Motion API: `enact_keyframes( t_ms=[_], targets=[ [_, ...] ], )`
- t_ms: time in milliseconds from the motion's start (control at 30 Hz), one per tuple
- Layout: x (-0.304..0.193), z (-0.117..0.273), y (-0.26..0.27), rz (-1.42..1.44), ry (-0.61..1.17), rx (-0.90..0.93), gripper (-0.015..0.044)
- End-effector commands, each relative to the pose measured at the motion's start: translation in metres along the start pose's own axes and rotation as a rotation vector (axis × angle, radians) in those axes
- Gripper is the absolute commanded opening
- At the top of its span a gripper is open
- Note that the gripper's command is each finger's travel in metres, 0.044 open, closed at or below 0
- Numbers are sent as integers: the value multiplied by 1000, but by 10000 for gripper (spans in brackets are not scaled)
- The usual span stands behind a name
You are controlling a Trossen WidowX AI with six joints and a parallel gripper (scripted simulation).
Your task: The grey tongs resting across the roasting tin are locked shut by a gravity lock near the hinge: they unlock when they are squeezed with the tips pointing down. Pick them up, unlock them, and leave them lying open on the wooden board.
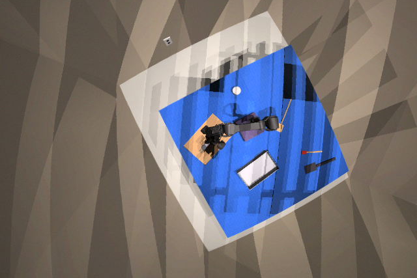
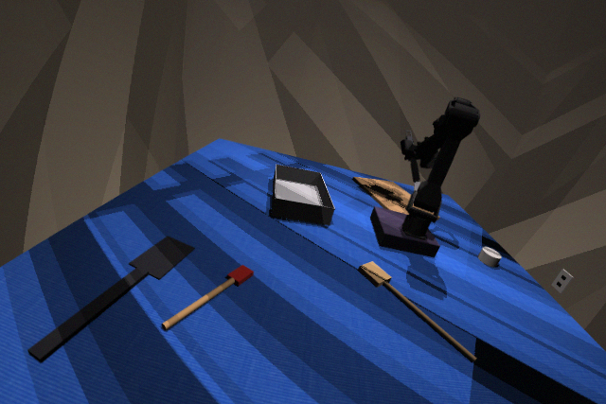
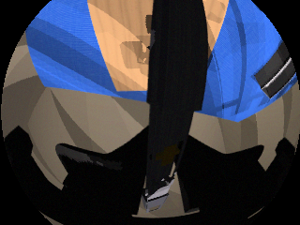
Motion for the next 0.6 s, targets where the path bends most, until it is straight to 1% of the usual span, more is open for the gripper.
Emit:
enact_keyframes(
  t_ms=[0, 567],
  targets=[
    [0, -10, 3, -7, -77, 3, -150],
    [22, -51, 4, -18, -422, 3, -150]
  ],
)
Point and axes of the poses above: the point midway between the two fingers, 35 mm back from their tips, its own z axis back along the fingers, its own y axis across the jaws, x = y × z, the point moved 1 cm from there along z, back along the fingers, and after that the axes turned 1 degree about z, right-handed, at the moved point
